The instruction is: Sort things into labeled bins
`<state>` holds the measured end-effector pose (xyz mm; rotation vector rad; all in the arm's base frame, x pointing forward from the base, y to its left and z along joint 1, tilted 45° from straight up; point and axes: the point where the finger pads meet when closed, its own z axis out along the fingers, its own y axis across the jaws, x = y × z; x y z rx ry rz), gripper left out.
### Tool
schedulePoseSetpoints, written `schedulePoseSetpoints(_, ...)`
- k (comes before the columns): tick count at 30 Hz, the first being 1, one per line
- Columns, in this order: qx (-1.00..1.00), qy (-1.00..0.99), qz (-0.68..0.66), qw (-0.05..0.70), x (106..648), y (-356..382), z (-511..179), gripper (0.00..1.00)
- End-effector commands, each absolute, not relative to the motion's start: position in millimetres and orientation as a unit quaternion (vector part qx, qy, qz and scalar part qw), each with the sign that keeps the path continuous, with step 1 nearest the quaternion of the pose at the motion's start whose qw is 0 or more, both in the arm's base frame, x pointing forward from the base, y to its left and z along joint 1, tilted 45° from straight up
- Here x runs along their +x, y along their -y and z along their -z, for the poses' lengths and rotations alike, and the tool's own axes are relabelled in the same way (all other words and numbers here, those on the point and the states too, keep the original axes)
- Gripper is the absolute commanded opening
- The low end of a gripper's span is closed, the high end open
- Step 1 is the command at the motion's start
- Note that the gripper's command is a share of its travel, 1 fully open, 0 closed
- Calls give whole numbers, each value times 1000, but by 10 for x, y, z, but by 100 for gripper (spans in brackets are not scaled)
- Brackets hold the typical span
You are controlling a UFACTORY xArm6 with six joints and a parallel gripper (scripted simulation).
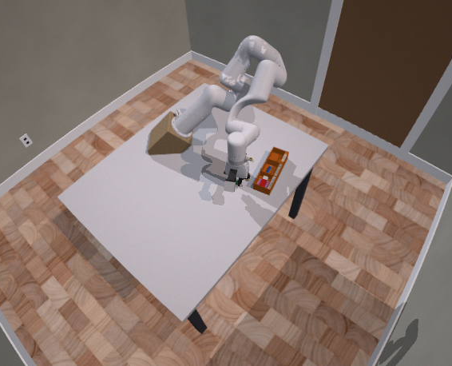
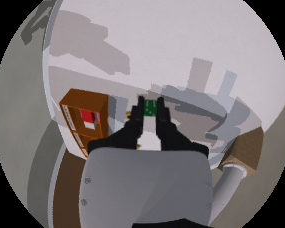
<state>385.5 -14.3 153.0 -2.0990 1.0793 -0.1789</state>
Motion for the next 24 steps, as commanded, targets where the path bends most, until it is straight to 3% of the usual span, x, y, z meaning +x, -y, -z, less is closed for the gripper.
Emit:
schedulePoseSetpoints(1,-821,-422,71,378,3830,182,-1585,0)
schedulePoseSetpoints(24,-821,-422,71,378,3743,294,-1725,0)
